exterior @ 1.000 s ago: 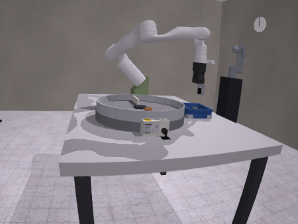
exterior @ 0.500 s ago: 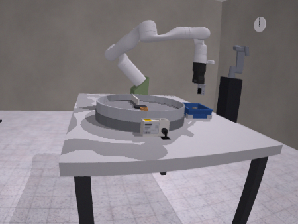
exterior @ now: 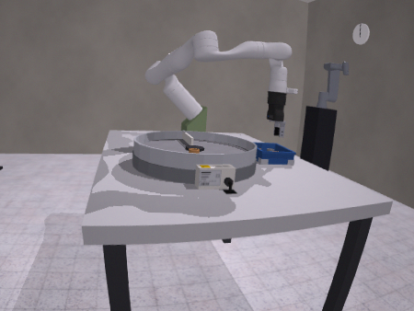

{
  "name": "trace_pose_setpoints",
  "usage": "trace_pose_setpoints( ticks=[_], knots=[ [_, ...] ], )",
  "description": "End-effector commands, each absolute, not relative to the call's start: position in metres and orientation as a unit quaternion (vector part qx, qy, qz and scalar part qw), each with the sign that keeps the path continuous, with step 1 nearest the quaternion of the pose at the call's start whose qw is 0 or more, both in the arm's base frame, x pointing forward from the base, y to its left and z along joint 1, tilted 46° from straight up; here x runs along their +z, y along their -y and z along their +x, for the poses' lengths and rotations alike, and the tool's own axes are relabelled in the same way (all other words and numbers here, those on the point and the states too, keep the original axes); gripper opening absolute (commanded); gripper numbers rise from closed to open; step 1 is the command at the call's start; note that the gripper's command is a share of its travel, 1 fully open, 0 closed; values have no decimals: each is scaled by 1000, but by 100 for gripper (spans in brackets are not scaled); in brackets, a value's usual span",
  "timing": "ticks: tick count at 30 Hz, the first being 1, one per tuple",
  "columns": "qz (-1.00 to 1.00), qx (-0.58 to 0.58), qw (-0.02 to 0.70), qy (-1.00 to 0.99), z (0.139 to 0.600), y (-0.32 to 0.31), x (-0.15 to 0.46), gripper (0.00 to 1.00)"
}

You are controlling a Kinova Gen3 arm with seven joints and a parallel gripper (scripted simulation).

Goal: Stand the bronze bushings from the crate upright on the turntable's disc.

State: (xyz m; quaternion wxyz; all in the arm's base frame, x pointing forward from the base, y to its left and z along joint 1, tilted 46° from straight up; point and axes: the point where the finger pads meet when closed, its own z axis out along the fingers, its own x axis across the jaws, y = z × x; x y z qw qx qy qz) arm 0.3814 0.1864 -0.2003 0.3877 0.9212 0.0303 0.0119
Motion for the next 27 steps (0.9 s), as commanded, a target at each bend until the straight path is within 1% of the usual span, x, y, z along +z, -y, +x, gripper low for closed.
trace_pose_setpoints(
  ticks=[1,8,27],
  knots=[
    [921,10,388,-28,381,-171,-214,76],
    [921,10,389,-28,382,-156,-229,76],
    [921,10,388,-29,382,-155,-230,76]
  ],
)
